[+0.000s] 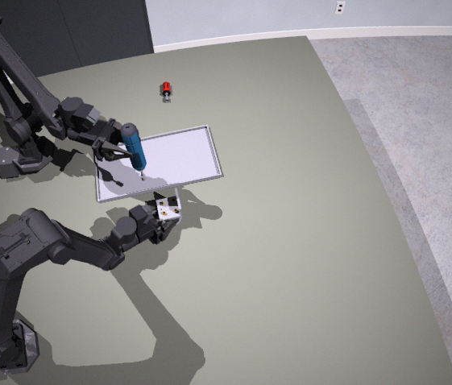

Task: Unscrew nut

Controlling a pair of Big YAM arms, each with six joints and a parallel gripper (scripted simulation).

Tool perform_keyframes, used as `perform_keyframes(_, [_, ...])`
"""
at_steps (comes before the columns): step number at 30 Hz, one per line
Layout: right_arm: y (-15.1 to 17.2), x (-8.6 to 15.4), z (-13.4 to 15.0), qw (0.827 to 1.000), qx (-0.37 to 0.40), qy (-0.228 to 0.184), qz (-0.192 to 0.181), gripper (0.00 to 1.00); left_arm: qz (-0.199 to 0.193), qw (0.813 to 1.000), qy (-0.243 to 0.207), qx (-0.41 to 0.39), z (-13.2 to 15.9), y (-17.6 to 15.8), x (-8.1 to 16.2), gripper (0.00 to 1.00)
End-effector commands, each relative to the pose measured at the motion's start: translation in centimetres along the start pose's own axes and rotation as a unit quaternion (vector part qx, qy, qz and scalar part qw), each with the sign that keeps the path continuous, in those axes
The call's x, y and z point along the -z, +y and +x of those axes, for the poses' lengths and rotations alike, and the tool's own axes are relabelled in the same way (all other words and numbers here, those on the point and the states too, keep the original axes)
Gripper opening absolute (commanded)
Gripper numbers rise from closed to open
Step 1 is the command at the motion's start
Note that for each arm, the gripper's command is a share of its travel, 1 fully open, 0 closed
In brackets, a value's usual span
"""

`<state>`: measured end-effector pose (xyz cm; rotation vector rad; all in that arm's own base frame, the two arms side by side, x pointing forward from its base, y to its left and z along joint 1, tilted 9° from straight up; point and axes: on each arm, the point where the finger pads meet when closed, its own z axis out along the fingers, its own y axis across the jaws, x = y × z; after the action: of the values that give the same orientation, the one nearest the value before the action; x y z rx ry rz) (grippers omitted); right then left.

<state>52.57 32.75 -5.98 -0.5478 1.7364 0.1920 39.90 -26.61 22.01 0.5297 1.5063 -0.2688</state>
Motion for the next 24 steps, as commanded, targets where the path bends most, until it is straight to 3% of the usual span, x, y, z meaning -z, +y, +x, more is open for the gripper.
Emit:
perform_keyframes(1, [-0.9,0.0,1.5,1.000,0.000,0.018,0.005,0.59,-0.009,0.998,-0.056,-0.001,-4.4,0.6,-1.4,0.42])
perform_keyframes(24, [-0.9,0.0,1.5,1.000,0.000,0.018,0.005,0.59,-0.010,0.998,-0.068,0.005,-5.3,0.7,-1.2,0.42])
